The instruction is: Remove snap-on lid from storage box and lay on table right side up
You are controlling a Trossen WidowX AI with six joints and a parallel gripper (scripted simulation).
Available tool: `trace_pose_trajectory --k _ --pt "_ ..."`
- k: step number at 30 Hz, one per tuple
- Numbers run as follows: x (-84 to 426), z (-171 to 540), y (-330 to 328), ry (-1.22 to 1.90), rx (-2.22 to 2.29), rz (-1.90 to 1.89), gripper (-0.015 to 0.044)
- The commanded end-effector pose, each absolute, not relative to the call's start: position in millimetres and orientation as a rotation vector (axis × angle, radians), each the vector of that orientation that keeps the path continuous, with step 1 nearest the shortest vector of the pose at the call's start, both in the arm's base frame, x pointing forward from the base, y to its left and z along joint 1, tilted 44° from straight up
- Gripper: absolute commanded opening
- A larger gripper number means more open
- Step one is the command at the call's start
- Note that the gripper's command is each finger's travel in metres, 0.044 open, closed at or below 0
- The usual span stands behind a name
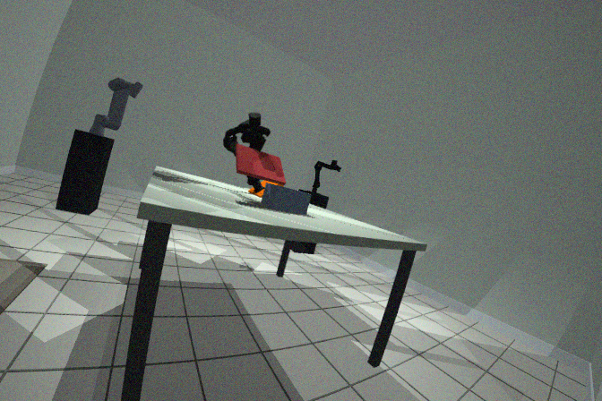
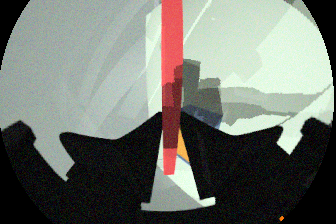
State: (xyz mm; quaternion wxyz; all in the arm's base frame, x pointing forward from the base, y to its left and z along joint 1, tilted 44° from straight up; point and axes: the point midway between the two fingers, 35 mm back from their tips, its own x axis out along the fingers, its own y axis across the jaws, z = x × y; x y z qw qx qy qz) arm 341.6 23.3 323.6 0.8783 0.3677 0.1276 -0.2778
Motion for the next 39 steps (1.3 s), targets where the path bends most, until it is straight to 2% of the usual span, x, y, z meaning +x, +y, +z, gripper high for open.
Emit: trace_pose_trajectory --k 1,39 --pt "340 332 20 0.262 0.771 -0.567 0.0" --pt "331 385 -35 0.259 0.77 -0.566 0.0"
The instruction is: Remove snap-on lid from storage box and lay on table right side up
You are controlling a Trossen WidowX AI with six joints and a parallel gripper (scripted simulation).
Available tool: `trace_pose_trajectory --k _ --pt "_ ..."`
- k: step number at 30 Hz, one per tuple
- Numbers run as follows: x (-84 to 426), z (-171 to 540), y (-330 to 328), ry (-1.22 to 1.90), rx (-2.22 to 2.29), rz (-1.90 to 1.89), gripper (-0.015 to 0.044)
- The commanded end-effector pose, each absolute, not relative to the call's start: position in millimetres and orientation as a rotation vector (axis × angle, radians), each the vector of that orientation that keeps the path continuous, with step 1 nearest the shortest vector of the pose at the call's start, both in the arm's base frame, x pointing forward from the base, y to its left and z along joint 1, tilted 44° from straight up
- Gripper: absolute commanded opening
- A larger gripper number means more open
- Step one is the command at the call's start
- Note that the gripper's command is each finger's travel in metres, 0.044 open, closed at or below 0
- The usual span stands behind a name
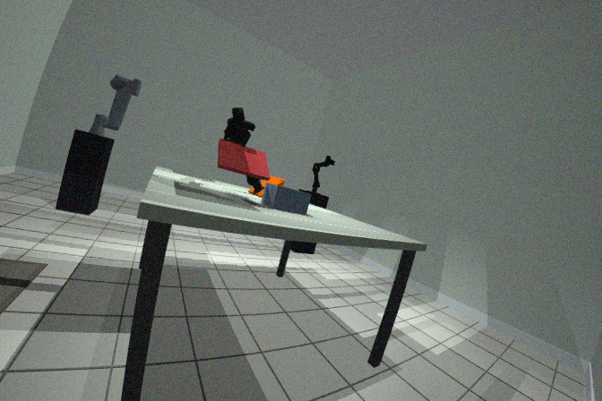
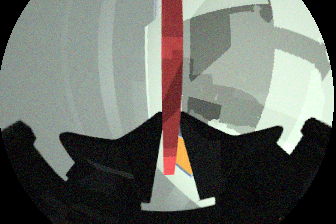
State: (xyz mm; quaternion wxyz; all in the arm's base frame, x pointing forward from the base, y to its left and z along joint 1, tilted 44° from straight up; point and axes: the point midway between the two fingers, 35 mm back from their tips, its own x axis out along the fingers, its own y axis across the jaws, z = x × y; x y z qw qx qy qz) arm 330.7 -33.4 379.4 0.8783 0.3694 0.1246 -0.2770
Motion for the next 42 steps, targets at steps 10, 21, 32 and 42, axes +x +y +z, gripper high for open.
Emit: trace_pose_trajectory --k 10,21,32,42 --pt "331 380 -39 0.259 0.77 -0.566 0.0" --pt "331 372 -46 0.258 0.77 -0.565 0.0" --pt "332 366 -52 0.257 0.769 -0.565 0.0" --pt "333 360 -57 0.257 0.769 -0.565 0.0"
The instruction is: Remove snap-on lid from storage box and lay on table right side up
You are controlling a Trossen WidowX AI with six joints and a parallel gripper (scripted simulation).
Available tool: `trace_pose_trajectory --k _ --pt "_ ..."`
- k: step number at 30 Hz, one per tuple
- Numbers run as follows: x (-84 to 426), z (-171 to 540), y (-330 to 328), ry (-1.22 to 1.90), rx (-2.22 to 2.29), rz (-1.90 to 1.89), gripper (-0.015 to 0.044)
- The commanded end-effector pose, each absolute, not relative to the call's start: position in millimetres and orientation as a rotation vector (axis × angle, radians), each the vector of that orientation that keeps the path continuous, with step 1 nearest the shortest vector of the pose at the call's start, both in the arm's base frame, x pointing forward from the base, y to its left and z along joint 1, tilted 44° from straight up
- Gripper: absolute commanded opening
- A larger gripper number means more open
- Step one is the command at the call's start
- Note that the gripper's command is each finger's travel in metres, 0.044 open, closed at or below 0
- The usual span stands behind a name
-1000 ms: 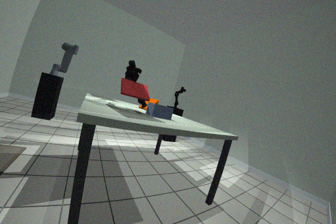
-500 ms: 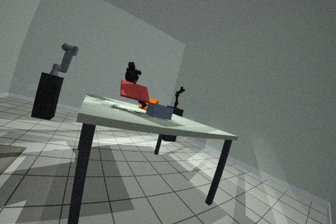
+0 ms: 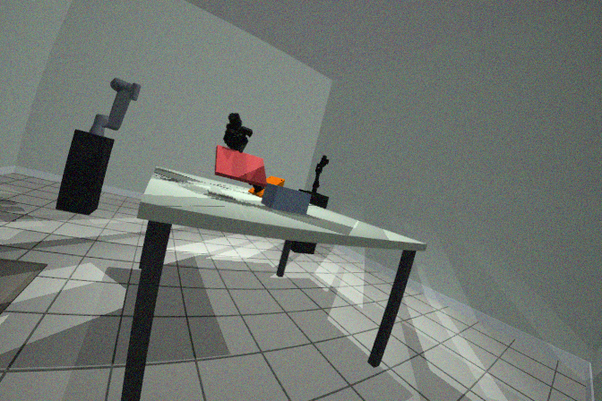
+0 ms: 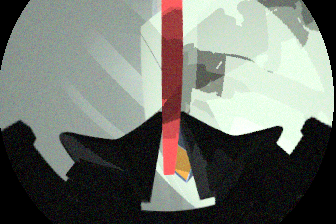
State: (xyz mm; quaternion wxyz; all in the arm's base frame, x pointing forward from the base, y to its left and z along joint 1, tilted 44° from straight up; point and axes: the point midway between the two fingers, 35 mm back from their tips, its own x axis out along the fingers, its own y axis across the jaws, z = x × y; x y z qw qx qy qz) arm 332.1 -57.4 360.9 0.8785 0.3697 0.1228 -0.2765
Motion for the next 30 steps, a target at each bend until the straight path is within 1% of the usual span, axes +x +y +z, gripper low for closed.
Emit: trace_pose_trajectory --k 1,30 --pt "333 360 -58 0.257 0.769 -0.565 0.0" --pt "335 344 -74 0.255 0.768 -0.565 0.0"
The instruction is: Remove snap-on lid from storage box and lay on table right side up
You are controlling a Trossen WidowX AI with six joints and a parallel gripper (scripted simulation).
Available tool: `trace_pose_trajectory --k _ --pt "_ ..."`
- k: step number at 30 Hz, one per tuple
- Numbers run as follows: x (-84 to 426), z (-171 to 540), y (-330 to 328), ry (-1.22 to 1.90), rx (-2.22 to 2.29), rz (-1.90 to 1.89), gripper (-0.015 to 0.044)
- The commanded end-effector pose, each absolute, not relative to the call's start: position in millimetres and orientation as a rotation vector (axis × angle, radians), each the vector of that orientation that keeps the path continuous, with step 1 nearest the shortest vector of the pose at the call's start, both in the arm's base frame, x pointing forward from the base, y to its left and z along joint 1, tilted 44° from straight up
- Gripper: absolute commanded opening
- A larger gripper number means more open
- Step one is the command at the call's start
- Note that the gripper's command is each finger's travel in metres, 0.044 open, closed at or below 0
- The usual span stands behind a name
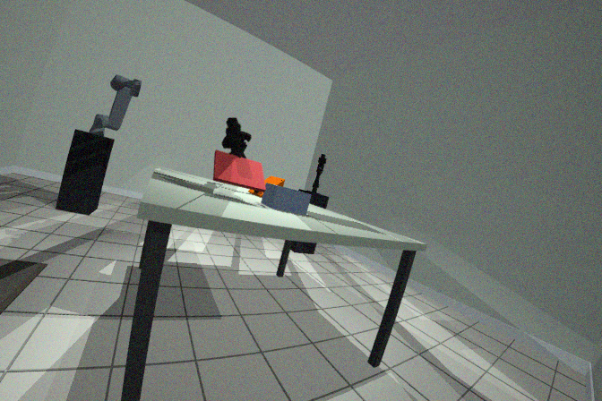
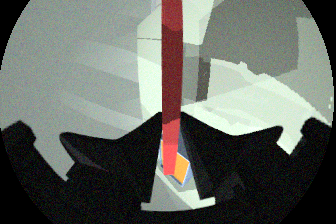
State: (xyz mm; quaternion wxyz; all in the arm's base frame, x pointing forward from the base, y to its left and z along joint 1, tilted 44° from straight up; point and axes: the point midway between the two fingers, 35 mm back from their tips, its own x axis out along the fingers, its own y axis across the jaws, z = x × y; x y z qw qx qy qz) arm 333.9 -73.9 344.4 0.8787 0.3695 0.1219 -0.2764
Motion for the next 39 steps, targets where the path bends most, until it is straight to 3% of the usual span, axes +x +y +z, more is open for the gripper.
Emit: trace_pose_trajectory --k 1,39 --pt "335 343 -74 0.255 0.768 -0.565 0.0" --pt "337 322 -95 0.253 0.767 -0.564 0.0"
